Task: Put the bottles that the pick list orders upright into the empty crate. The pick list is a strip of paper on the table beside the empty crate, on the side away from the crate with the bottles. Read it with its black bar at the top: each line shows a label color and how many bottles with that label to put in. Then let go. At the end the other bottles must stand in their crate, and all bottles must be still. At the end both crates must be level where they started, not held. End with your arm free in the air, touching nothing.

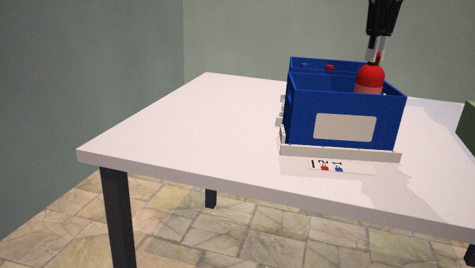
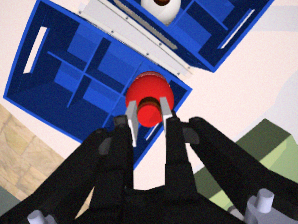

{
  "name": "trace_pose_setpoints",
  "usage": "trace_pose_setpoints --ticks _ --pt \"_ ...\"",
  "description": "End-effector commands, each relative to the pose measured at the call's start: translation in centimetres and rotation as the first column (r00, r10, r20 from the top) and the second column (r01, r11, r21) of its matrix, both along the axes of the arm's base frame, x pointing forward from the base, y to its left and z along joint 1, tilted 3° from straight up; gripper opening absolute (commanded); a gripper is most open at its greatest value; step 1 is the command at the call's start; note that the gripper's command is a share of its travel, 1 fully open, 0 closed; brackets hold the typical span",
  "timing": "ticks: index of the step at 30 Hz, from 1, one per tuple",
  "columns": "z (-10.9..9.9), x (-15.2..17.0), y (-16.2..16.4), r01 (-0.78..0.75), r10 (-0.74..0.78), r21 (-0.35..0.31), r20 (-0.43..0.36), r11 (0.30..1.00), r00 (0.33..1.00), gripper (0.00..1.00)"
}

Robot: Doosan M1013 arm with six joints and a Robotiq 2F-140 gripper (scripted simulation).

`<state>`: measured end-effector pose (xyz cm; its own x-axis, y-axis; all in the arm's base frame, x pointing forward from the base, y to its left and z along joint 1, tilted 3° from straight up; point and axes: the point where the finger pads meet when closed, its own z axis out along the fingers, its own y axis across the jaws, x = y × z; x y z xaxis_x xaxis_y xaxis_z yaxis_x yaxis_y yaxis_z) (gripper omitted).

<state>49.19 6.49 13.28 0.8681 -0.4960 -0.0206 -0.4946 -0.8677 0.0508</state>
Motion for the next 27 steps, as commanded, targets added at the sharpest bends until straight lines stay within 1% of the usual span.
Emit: trace_pose_setpoints --ticks 1,27 --pt "-0.3 0.0 0.0 0.0 0.0 0.0 0.0 1.0 1.0 0.0" --pt "-2.4 -0.1 -0.1 0.0 0.0 0.0 0.0 1.0 1.0 0.0"
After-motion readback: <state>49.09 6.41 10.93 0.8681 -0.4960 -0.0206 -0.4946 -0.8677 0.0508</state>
